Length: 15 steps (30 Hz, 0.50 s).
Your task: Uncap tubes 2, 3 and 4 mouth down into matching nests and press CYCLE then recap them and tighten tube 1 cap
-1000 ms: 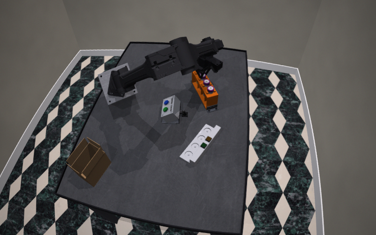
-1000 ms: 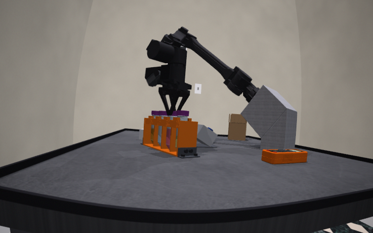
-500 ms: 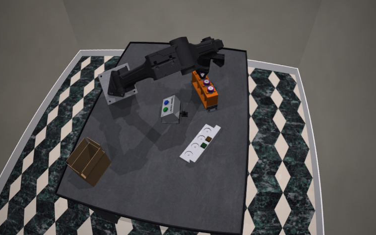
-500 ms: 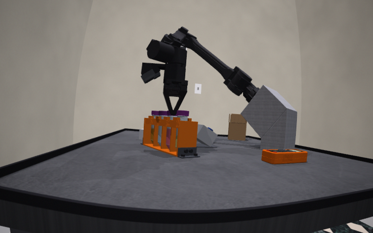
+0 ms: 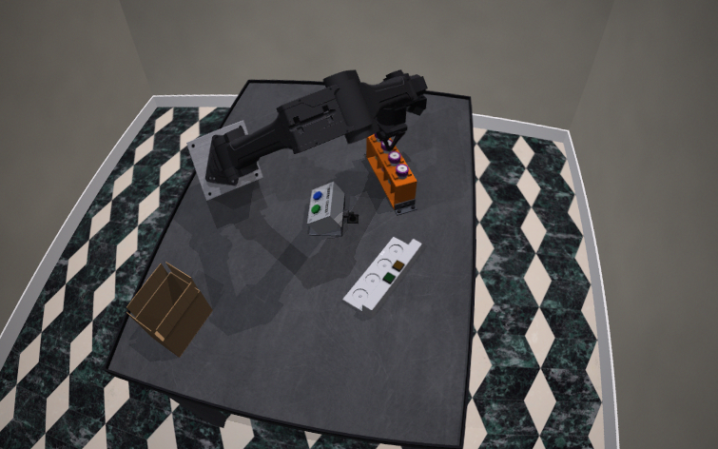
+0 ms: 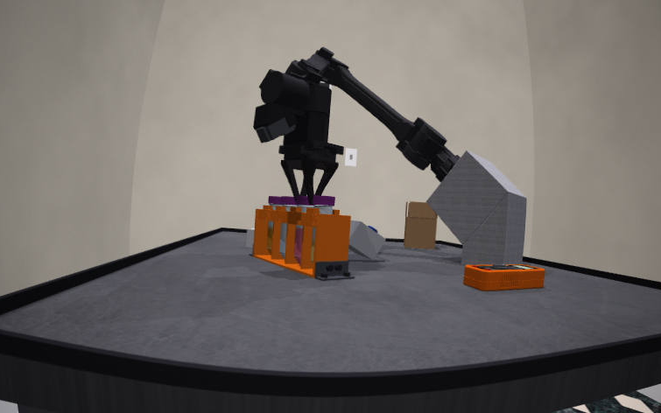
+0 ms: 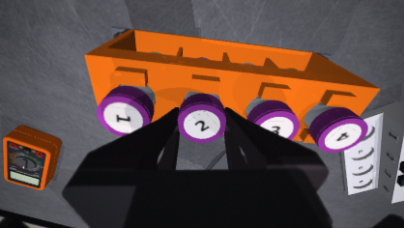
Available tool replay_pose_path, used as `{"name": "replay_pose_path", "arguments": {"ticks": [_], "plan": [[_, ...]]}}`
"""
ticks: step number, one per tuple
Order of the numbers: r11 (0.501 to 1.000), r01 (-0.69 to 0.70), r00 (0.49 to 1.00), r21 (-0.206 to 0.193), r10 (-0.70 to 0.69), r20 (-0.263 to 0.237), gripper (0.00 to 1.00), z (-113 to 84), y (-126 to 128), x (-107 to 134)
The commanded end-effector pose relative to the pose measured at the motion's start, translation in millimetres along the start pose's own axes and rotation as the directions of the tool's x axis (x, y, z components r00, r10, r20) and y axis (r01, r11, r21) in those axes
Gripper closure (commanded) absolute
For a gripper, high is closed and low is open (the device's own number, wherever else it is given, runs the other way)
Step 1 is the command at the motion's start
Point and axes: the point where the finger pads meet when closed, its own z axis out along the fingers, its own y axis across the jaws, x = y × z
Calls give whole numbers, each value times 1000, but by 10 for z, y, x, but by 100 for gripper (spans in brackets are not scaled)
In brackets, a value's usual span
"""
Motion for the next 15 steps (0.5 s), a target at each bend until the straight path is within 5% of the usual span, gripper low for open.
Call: {"name": "replay_pose_path", "arguments": {"ticks": [1, 6, 15], "plan": [[962, 275, 962, -3, -275, 6, 100, 14, -2, 11], [905, 425, 905, -3, -425, 6, 100, 13, -4, 11], [669, 743, 669, 0, -743, 8, 100, 8, -7, 10]]}}
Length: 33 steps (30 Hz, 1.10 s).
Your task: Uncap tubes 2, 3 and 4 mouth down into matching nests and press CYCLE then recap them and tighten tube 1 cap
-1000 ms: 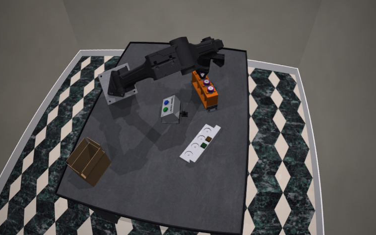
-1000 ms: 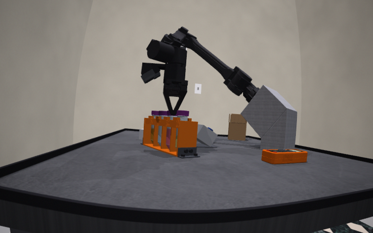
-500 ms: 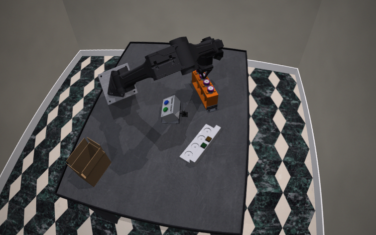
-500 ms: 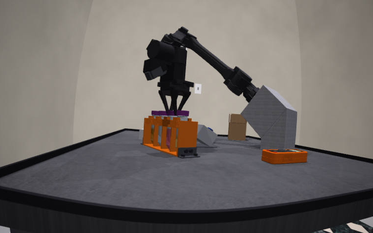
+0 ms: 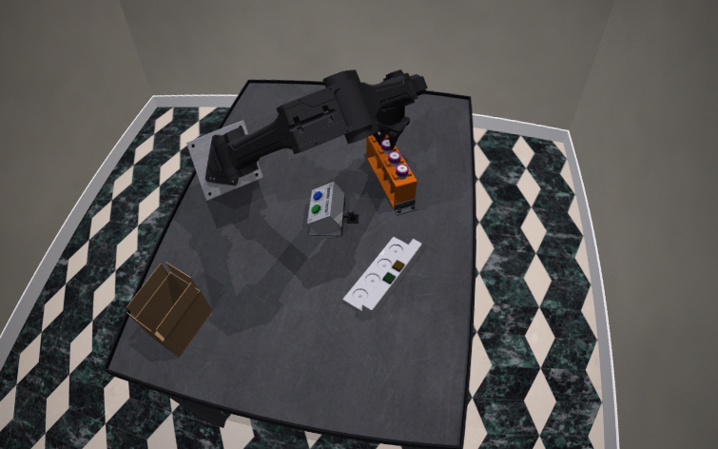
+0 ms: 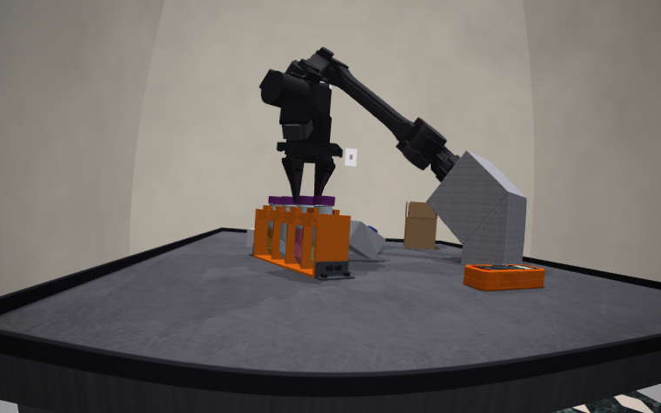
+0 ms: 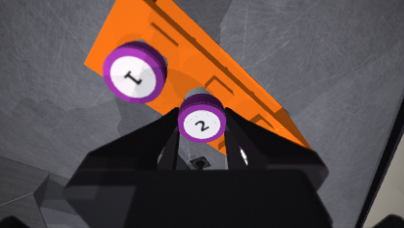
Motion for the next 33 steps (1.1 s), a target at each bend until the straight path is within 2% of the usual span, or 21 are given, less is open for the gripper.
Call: {"name": "replay_pose_path", "arguments": {"ticks": [1, 3, 5, 13, 14, 20, 22, 25, 31, 33], "plan": [[961, 275, 961, 0, -275, 9, 100, 9, 2, 10], [934, 358, 934, 1, -358, 9, 100, 6, 2, 9], [934, 358, 934, 1, -358, 9, 100, 6, 2, 9], [720, 693, 720, 5, -693, 8, 100, 2, -3, 11], [712, 703, 711, 4, -703, 8, 100, 5, -5, 14], [484, 875, 484, 7, -875, 6, 100, 1, -5, 14], [484, 875, 484, 7, -875, 6, 100, 1, -5, 14], [343, 939, 343, 6, -939, 6, 100, 5, -3, 15], [338, 941, 338, 1, -941, 7, 100, 18, 16, 17], [349, 937, 349, 13, -937, 1, 100, -39, -38, -39]]}}
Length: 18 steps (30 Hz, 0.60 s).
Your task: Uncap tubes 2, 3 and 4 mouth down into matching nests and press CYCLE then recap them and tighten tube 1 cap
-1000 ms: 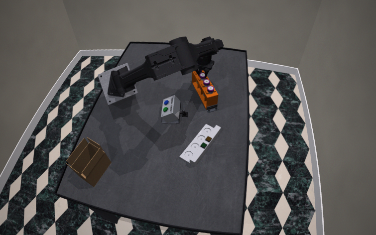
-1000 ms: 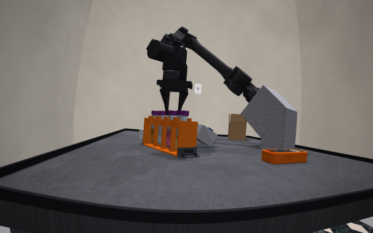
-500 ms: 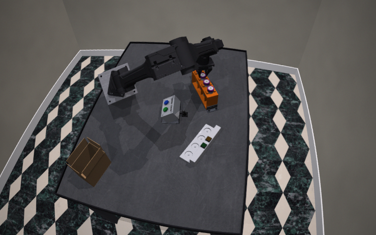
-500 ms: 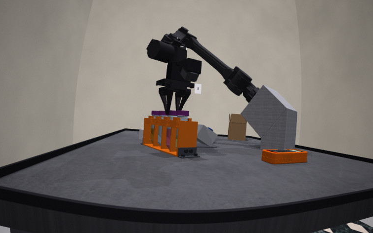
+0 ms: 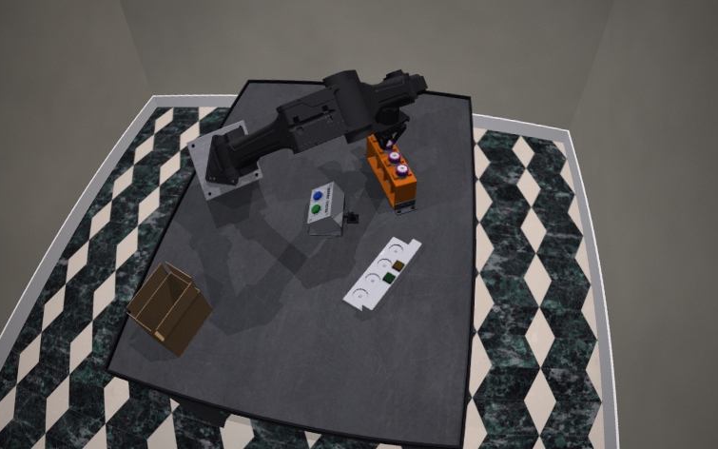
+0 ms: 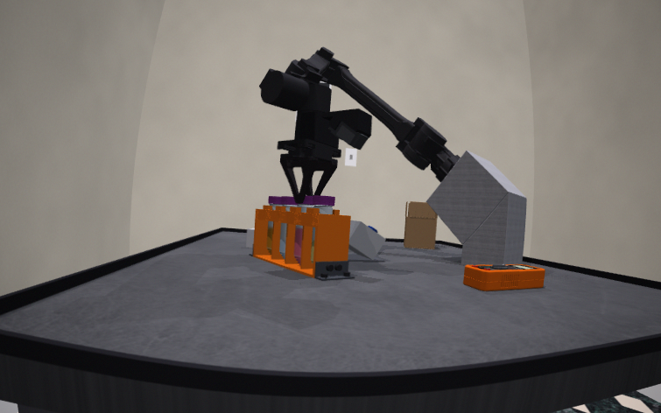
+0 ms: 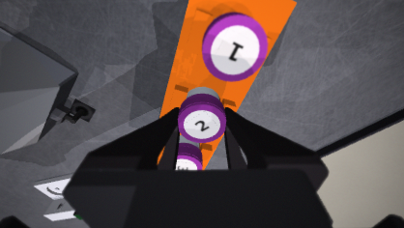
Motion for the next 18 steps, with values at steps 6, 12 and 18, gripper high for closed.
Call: {"name": "replay_pose_path", "arguments": {"ticks": [6, 12, 18], "plan": [[999, 40, 999, 11, -40, 1, 51, -32, -48, 17], [999, 40, 999, 11, -40, 1, 51, -32, -48, 17], [957, -289, 957, -18, 289, 1, 51, 50, 42, 10]]}}
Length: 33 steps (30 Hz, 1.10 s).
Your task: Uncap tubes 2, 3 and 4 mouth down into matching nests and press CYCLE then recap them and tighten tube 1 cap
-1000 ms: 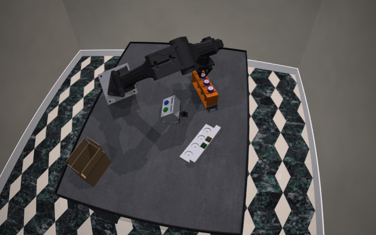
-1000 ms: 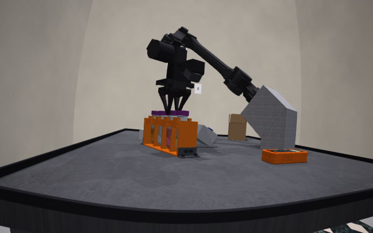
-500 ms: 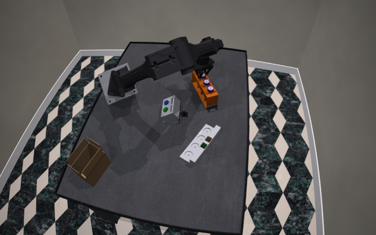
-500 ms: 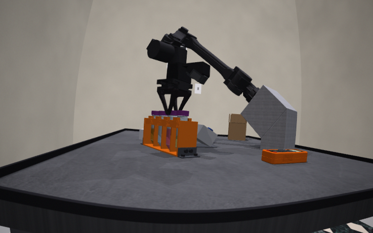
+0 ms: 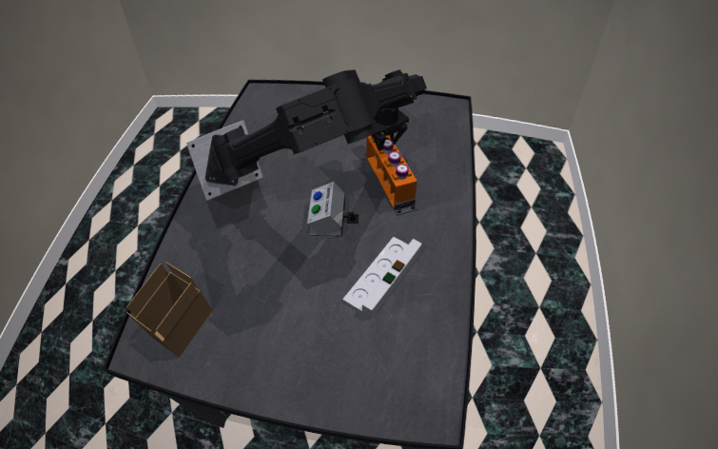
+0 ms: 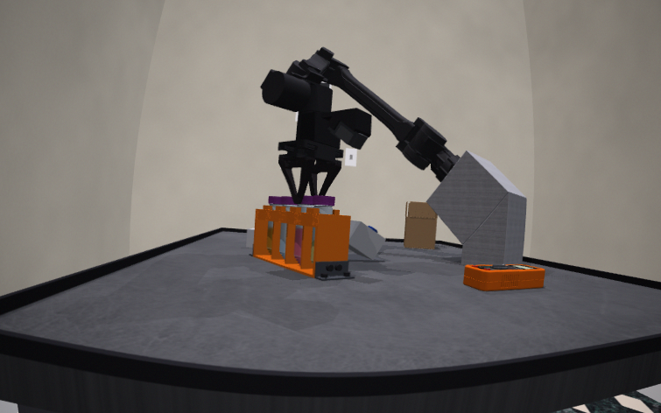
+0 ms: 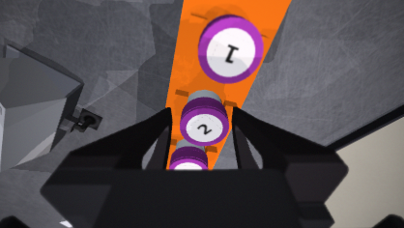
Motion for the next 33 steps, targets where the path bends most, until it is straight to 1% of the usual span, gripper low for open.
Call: {"name": "replay_pose_path", "arguments": {"ticks": [1, 2, 3, 5, 6, 7, 8, 9, 10, 11, 12, 13, 14, 15, 16, 17, 18, 19, 20, 22, 23, 24, 25, 26, 27, 28, 29, 30, 31, 32, 33], "plan": [[961, -277, 961, -9, 277, -3, 51, 21, -25, 62], [954, -300, 954, 10, 300, 2, 51, -40, -63, 35], [934, -357, 934, -5, 357, -4, 51, 11, -51, 79], [934, -357, 934, -5, 357, -4, 51, 11, -51, 79], [890, -456, 890, -9, 456, -7, 51, 25, -47, 59], [891, -454, 891, 9, 454, 3, 51, -41, -64, 35], [851, -525, 851, -8, 525, -8, 51, 25, -47, 59], [850, -526, 850, 9, 526, 4, 51, -41, -64, 35], [806, -592, 806, -7, 592, -8, 51, 26, -47, 59], [803, -595, 804, 9, 595, 5, 51, -41, -64, 35], [755, -656, 755, -6, 656, -9, 51, 27, -47, 58], [751, -660, 751, 8, 660, 6, 51, -41, -64, 35], [699, -716, 699, -6, 715, -9, 51, 28, -47, 57], [694, -720, 694, 8, 720, 6, 51, -41, -64, 35], [638, -770, 638, -5, 770, -10, 51, 29, -46, 55], [631, -776, 631, 7, 776, 7, 51, -41, -64, 35], [572, -820, 572, -4, 820, -10, 51, 30, -46, 54], [564, -825, 564, 7, 825, 7, 51, -41, -64, 35], [502, -865, 502, -3, 865, -11, 51, 31, -46, 53], [502, -865, 502, -3, 865, -11, 51, 31, -46, 53], [413, -911, 413, -3, 911, -13, 51, 30, -47, 53], [368, -930, 368, -1, 930, -10, 51, 31, -45, 53], [336, -942, 336, -2, 942, -13, 51, 29, -47, 53], [286, -958, 286, 0, 958, -10, 51, 31, -45, 53], [256, -967, 256, -1, 967, -13, 51, 29, -47, 53], [202, -979, 202, 1, 979, -10, 51, 31, -46, 53], [175, -985, 175, 0, 985, -13, 51, 29, -48, 53], [118, -993, 118, 1, 993, -10, 51, 31, -46, 53], [92, -996, 92, 1, 996, -13, 51, 29, -48, 53], [33, -999, 33, 2, 999, -10, 51, 31, -46, 53], [9, -1000, 9, 3, 1000, -12, 51, 29, -48, 53]]}}
